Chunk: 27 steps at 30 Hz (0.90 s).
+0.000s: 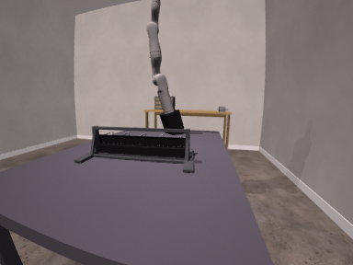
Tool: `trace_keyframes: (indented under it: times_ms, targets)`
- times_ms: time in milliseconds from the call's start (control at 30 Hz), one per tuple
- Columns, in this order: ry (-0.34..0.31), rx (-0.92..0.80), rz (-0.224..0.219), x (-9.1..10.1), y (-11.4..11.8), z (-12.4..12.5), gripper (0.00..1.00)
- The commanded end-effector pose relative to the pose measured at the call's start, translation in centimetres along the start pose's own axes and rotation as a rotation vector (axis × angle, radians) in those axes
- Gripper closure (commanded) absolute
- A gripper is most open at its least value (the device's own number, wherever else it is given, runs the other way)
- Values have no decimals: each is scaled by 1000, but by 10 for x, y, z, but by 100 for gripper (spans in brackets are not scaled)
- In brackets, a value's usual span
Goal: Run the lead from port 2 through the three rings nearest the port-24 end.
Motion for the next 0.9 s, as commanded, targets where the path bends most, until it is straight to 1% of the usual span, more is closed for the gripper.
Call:
trace_keyframes:
  times_ms: [0, 33, 100, 133, 200, 367, 600, 667, 700, 867]
  targets:
    - [-42, 25, -41, -6, 25, -31, 100]
    - [-56, 25, -52, -7, 32, -41, 100]
    - [-56, 25, -52, -7, 32, -41, 100]
    - [-91, 24, -83, -9, 51, -64, 100]
    - [-113, 23, -103, -9, 64, -79, 100]
    - [-176, 20, -168, -8, 106, -123, 100]
    - [-258, 13, -268, 3, 168, -179, 100]
    - [-258, 13, -268, 3, 168, -179, 100]
    - [-284, 10, -305, 9, 191, -197, 100]
    - [-329, 2, -376, 23, 235, -228, 100]
Point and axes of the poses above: the point where the finger pads meet when closed, its own x axis back along the fingers, its own y axis across the jaws, z = x × y, the point moved 3 cm from there along x, back along the fingers, and after that the axes turned 12 degrees about x, right-handed, at the moved point
